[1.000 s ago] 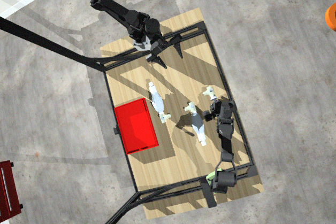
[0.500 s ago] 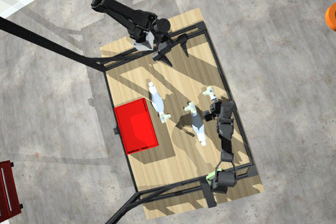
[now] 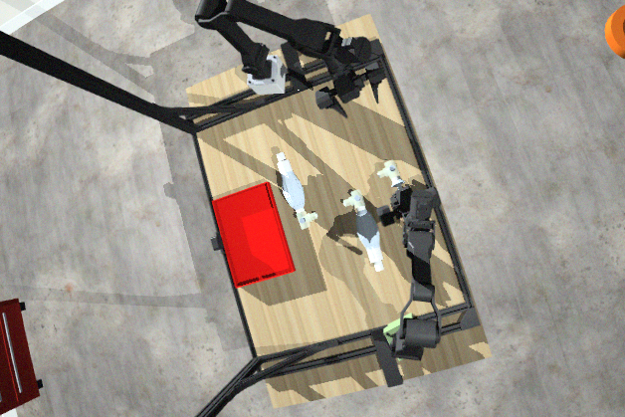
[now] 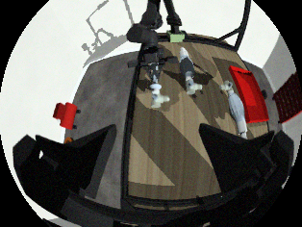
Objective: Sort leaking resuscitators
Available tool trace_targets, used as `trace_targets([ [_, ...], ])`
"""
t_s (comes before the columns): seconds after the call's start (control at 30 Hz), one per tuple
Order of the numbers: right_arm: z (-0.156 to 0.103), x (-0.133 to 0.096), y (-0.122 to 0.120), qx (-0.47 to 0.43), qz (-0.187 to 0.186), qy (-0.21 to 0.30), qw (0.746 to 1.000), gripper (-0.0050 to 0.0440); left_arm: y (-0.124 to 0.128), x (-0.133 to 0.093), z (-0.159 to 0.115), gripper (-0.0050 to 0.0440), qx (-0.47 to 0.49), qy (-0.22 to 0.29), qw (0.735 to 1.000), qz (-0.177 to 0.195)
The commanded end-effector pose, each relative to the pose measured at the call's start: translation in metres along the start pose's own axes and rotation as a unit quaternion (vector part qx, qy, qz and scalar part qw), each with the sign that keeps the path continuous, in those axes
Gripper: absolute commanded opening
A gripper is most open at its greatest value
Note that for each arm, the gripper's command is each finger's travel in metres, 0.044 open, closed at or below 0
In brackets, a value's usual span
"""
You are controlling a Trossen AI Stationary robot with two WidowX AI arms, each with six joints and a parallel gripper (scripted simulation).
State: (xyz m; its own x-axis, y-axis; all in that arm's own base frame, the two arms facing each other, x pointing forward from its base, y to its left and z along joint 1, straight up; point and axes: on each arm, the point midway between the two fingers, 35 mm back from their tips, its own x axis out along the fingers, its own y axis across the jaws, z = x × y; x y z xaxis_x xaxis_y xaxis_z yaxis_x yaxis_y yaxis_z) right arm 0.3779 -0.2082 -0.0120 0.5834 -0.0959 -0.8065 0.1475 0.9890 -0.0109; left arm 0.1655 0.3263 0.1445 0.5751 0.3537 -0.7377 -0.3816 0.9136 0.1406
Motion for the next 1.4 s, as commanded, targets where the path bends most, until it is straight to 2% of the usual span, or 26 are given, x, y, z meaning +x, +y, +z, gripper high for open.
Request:
trace_targets([
  [0.0,0.0,0.0,0.0,0.0,0.001,0.0,1.0,0.0,0.018,0.014,-0.017,0.044,-0.017,0.024,0.999,-0.022],
  [0.17,0.0,0.0,0.0,0.0,0.001,0.0,1.0,0.0,0.039,0.031,-0.041,0.044,-0.038,0.046,0.997,-0.053],
  [0.37,0.0,0.0,0.0,0.0,0.001,0.0,1.0,0.0,0.039,0.031,-0.041,0.044,-0.038,0.046,0.997,-0.053],
  [0.4,0.042,-0.056,0.0,0.0,0.001,0.0,1.0,0.0,0.034,0.029,-0.041,0.044,-0.039,0.047,0.997,-0.048],
  [0.57,0.065,-0.088,-0.001,0.0,0.001,0.0,1.0,0.0,0.034,0.029,-0.041,0.044,-0.039,0.047,0.997,-0.048],
  [1.37,0.066,-0.088,-0.001,0.003,0.004,0.011,1.0,0.0,0.035,0.029,-0.04,0.044,-0.038,0.046,0.997,-0.048],
])
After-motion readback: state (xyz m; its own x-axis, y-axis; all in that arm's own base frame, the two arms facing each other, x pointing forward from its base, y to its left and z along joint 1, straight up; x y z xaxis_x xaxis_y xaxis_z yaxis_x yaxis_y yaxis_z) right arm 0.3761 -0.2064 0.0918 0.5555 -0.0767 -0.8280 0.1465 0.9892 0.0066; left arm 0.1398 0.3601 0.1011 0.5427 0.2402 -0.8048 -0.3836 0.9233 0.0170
